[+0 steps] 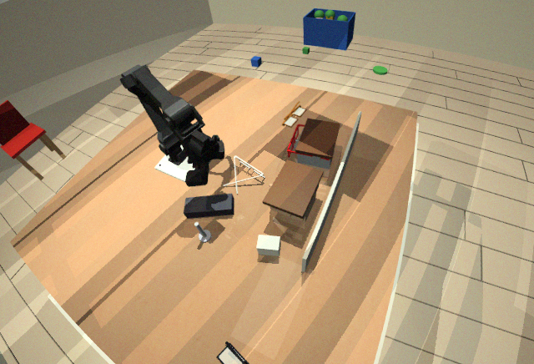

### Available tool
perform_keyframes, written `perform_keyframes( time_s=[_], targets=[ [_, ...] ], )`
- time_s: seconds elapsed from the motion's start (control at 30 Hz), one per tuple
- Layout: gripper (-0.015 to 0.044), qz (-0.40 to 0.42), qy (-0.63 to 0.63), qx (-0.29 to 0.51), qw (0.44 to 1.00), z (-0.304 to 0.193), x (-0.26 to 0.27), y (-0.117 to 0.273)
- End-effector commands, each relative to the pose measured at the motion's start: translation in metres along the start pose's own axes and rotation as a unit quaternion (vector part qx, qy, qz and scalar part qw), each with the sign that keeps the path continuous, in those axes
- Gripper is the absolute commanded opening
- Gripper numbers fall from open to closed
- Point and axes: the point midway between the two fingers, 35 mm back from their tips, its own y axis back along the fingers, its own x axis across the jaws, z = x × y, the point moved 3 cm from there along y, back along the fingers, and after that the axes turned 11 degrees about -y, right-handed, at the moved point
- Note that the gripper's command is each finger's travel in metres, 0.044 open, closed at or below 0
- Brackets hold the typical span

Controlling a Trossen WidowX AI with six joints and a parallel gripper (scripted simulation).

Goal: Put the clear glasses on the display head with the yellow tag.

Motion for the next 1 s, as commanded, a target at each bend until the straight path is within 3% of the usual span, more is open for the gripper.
perform_keyframes(
  time_s=[0.0, 0.13, 0.6, 0.97],
  targets=[
    [0.02, 0.0, 0.001, 0.0, 1.0, 0.0, 0.0, -0.001],
    [0.02, 0.0, -0.017, 0.0, 1.0, 0.005, 0.003, 0.0],
    [0.02, 0.004, -0.373, -0.003, 0.928, 0.092, 0.098, 0.001],
    [0.02, 0.004, -0.385, -0.002, 0.923, 0.095, 0.102, 0.001]
  ],
)
